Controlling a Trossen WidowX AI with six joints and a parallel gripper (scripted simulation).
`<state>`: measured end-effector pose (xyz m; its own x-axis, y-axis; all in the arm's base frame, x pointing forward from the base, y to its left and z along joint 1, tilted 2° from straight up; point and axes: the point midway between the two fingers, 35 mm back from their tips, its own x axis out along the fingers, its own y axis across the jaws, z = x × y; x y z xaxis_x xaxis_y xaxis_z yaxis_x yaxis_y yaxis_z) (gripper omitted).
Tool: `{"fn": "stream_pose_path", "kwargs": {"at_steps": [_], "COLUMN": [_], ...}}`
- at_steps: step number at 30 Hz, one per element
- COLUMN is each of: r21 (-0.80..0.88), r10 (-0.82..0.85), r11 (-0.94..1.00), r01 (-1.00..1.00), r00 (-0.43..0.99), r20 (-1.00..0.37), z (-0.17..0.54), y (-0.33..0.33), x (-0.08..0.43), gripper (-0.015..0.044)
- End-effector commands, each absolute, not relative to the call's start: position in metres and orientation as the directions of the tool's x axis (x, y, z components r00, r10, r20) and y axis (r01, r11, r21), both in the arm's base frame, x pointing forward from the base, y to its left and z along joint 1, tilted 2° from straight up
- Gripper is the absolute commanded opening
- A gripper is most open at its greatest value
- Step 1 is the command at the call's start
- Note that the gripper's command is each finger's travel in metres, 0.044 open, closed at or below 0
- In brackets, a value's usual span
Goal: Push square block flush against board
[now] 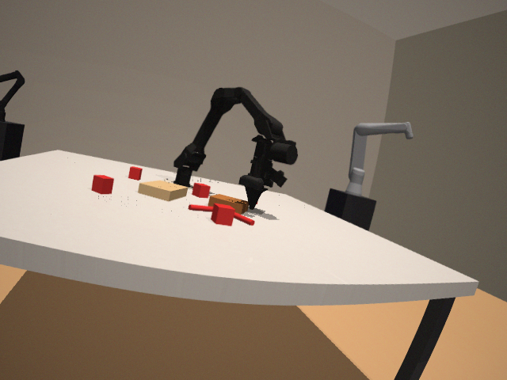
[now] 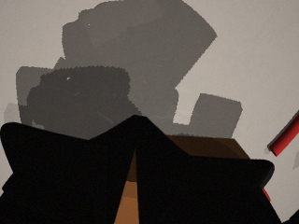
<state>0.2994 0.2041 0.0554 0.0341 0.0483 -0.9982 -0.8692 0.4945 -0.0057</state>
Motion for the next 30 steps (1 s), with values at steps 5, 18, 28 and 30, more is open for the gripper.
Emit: {"fn": "stream_pose_path", "kwargs": {"at_steps": [5,18,28,30], "r21": [-0.006,-0.006,-0.006,-0.006], "r10": [0.043,0.043,0.044,0.044], "r11": [0.494,0.494,0.494,0.494], "r01": [-0.869,-0.869,-0.869,-0.869], "r00": [0.031,0.031,0.031,0.032], "r20": [-0.999,-0.999,-0.999,-0.999], "z": [0.053,0.054,0.055,0.055], "y": [0.191,0.191,0.206,0.209], "x": [0.294,0.296,0.305,0.306], "gripper": [0.0000,0.0000,0.0000,0.0000]}}
